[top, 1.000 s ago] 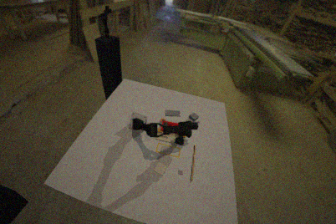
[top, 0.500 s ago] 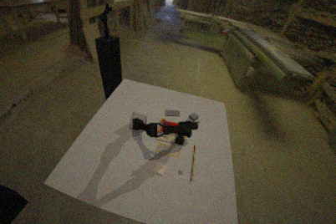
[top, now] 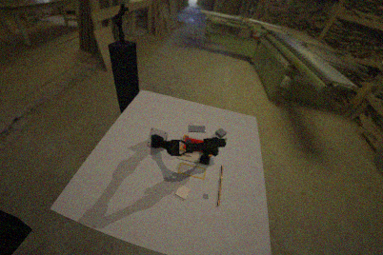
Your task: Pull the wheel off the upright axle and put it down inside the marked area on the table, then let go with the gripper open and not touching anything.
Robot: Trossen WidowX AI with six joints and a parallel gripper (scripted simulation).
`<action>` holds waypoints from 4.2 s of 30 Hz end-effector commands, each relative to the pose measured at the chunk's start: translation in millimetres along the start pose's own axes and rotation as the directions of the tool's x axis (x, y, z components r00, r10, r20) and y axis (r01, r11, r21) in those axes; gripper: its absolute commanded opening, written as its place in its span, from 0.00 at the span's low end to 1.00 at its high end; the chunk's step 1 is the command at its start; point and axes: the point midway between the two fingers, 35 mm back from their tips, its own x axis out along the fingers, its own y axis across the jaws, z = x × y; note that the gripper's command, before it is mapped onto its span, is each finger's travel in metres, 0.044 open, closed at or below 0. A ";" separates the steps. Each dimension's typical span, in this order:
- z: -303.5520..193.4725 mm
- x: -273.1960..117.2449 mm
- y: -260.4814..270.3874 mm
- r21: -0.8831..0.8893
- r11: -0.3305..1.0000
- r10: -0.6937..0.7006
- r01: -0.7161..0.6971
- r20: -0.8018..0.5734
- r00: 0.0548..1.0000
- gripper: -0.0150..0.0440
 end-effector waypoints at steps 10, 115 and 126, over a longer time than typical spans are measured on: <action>2.1 -6.7 0.0 0.008 1.000 0.002 -0.002 0.007 1.000 0.25; -7.8 -62.2 -10.2 -0.013 1.000 -0.005 0.005 0.007 1.000 0.25; -29.0 -66.7 -54.2 -0.010 1.000 -0.003 0.003 0.008 1.000 0.25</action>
